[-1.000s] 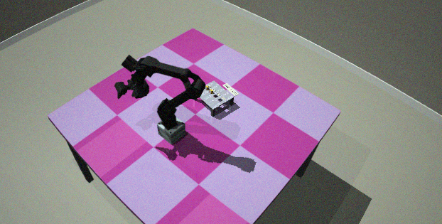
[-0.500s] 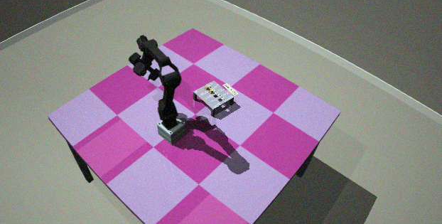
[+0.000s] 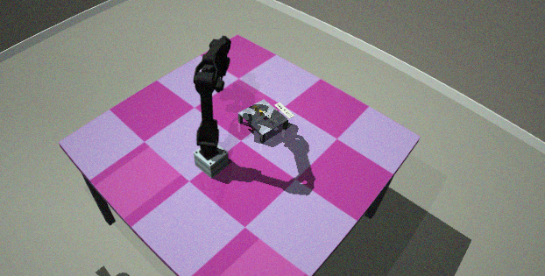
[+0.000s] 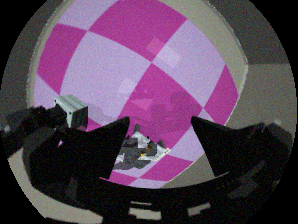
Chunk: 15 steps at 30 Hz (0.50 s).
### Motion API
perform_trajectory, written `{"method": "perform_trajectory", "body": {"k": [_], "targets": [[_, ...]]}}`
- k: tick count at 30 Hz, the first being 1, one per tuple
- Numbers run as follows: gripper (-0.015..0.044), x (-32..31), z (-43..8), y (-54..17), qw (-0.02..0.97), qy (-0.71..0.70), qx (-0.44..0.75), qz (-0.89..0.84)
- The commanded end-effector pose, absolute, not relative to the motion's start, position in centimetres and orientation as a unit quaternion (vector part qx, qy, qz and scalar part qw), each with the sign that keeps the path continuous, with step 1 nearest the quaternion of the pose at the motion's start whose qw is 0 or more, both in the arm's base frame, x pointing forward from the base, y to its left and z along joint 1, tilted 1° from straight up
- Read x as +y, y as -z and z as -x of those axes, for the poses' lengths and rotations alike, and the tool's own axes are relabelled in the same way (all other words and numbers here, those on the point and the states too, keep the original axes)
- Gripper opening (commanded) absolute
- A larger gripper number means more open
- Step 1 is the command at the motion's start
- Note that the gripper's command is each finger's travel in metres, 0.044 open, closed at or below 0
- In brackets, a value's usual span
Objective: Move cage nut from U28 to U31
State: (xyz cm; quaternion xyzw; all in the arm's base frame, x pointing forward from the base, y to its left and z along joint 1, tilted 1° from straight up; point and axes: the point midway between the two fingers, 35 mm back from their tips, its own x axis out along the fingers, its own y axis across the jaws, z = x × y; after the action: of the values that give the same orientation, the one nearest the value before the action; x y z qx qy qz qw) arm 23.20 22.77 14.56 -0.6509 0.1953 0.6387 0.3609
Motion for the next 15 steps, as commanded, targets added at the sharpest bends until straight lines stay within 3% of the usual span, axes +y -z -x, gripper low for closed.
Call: {"method": "perform_trajectory", "body": {"k": [1, 8, 15], "targets": [[0.044, 18.5, -28.7, -12.9, 0.438, -0.584, 0.326, 0.601], [0.044, 10.8, -34.5, -10.0, 0.519, -0.493, 0.485, 0.502], [0.044, 10.3, -34.8, -9.8, 0.523, -0.487, 0.494, 0.496]]}}
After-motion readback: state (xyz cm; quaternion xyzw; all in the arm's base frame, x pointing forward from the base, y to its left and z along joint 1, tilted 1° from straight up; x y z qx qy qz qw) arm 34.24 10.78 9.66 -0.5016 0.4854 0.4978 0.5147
